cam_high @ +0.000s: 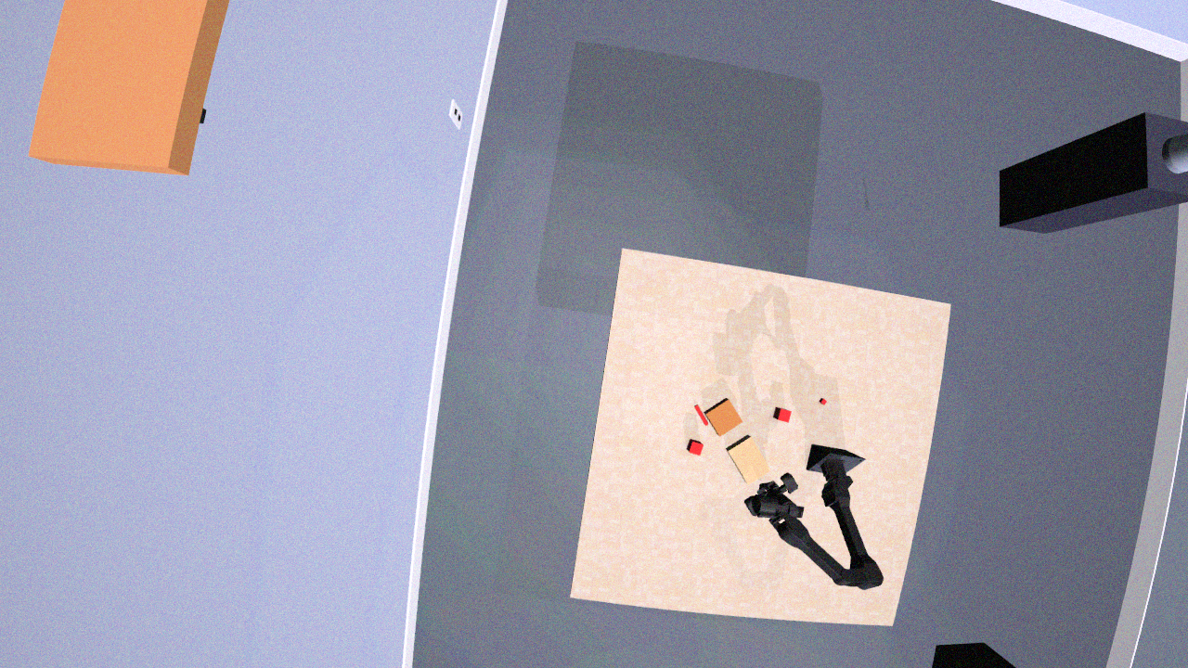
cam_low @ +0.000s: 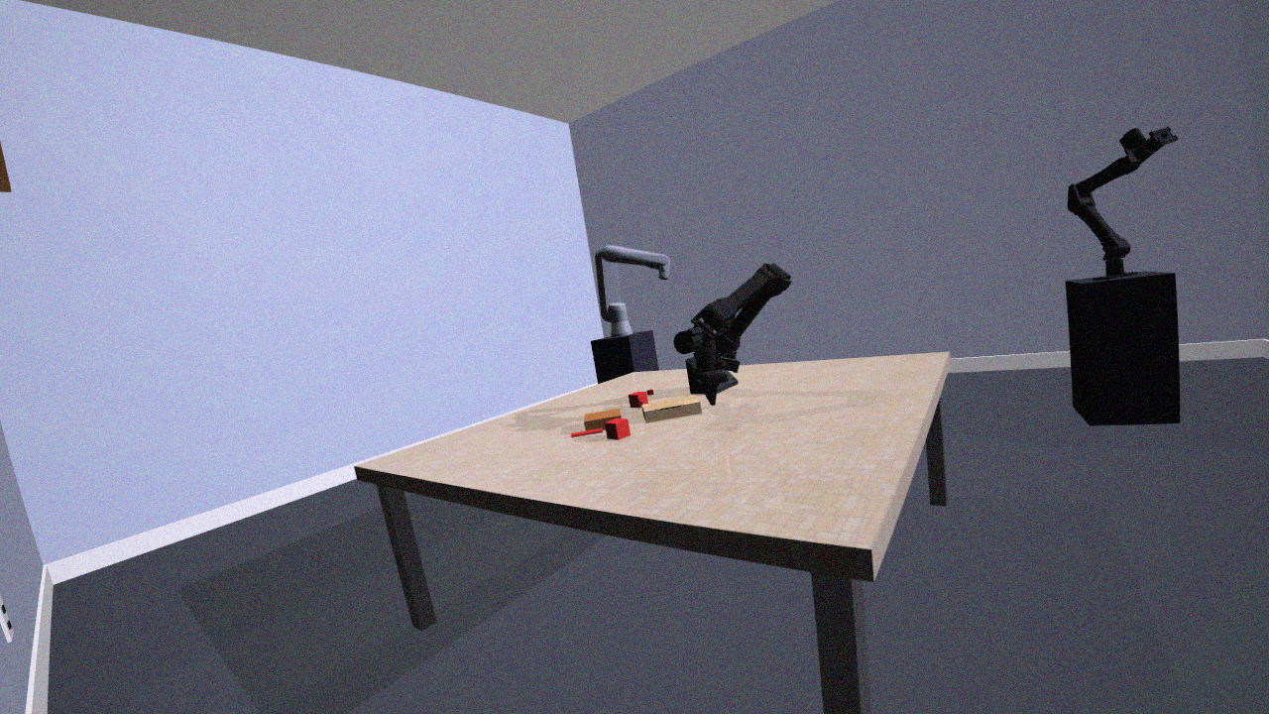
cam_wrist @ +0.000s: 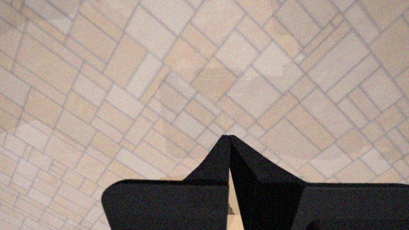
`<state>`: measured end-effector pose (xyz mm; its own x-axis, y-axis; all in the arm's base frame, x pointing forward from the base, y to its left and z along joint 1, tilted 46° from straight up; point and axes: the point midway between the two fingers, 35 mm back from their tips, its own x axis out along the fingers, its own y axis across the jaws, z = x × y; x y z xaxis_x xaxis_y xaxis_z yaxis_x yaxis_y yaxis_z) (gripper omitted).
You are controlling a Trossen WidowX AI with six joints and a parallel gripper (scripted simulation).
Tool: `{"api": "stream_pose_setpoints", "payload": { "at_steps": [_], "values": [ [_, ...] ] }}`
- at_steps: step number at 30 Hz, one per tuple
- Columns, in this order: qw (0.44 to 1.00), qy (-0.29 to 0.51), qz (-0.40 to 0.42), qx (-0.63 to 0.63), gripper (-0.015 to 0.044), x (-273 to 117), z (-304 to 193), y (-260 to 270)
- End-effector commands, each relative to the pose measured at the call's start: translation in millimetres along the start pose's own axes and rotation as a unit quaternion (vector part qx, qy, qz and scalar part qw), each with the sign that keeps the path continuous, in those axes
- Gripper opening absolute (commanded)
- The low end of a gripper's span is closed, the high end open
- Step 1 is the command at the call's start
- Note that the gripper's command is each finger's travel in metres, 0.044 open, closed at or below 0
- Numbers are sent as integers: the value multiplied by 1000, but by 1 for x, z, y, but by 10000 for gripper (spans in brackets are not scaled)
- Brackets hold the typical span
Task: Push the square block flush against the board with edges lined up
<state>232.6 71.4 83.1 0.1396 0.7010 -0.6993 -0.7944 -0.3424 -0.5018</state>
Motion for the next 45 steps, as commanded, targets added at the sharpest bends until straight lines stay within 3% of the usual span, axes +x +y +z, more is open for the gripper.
{"api": "stream_pose_setpoints", "payload": {
  "at_steps": [1, 10, 16, 23, 34, 45],
  "values": [
    [1000, -2, 2, 4, 0, 1, 7, 2],
    [1000, -3, 2, 4, 0, 1, 21, 2],
    [1000, -4, 2, 4, 0, -52, 16, 0],
    [1000, -4, 1, 15, 0, -54, 16, 0],
    [979, -4, 2, 202, 0, -54, 13, 1],
    [923, -2, 3, 384, 0, -54, 9, 1]
  ]
}}
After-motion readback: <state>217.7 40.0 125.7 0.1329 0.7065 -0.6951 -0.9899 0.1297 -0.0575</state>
